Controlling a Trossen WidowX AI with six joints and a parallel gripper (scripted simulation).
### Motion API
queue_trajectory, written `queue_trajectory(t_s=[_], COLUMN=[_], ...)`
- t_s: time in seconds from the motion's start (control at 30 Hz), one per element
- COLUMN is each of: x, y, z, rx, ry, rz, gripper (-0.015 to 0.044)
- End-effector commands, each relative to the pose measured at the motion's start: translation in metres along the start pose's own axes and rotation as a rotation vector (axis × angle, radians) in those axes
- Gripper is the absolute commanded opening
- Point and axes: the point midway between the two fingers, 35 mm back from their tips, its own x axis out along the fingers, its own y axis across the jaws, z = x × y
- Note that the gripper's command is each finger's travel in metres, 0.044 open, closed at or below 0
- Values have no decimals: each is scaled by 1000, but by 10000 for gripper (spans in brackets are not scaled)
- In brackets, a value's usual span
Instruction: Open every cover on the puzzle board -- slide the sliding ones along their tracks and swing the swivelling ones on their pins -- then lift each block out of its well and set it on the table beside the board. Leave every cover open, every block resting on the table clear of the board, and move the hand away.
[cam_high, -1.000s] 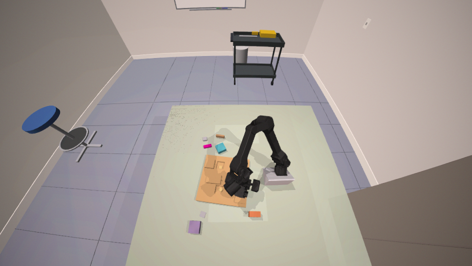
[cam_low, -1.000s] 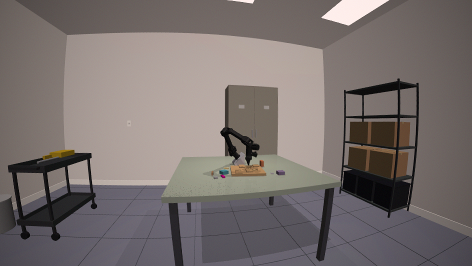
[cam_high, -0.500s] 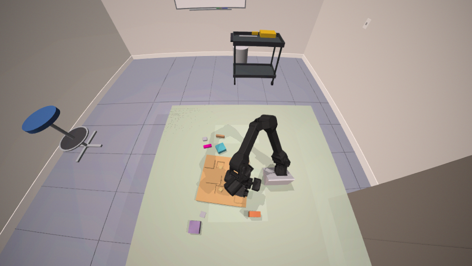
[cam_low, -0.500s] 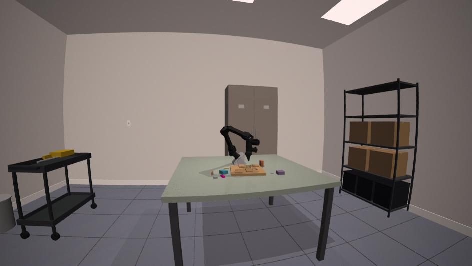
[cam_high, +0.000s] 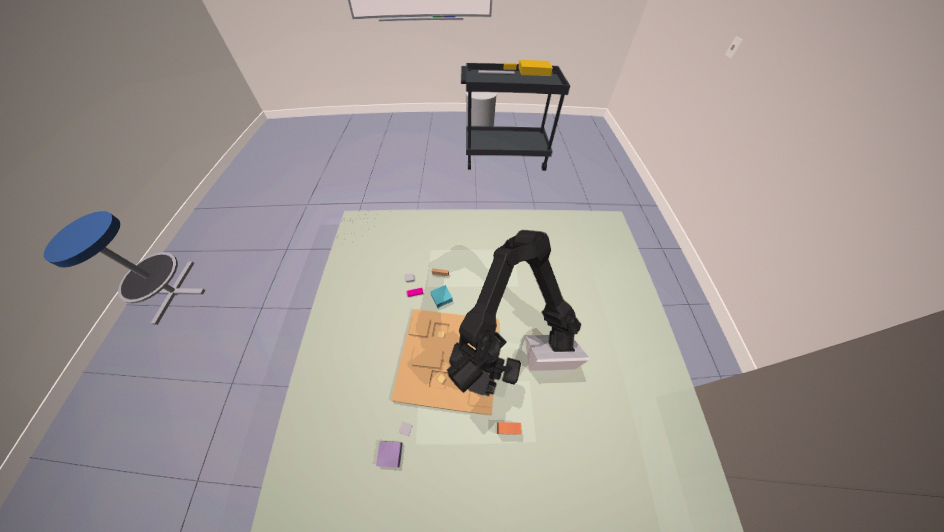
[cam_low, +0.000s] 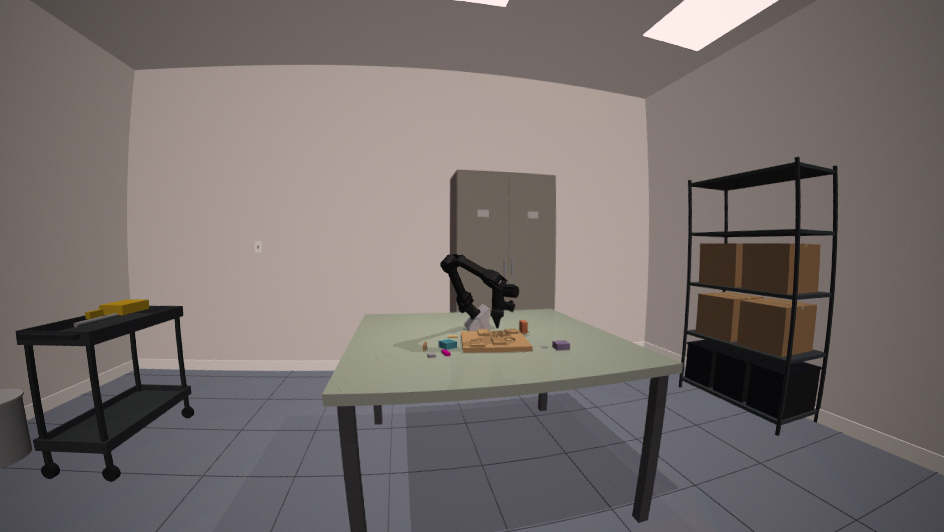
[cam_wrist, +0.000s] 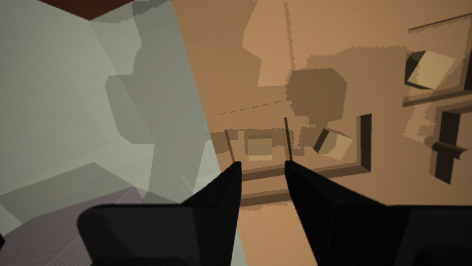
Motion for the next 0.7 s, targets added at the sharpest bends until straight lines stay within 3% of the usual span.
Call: queue_trajectory(t_s=[0.0, 0.67], x=[1, 7], y=[0, -1], z=[0, 0], rx=[-5, -5], ry=[2, 2], rz=[-3, -3], gripper=[144, 144])
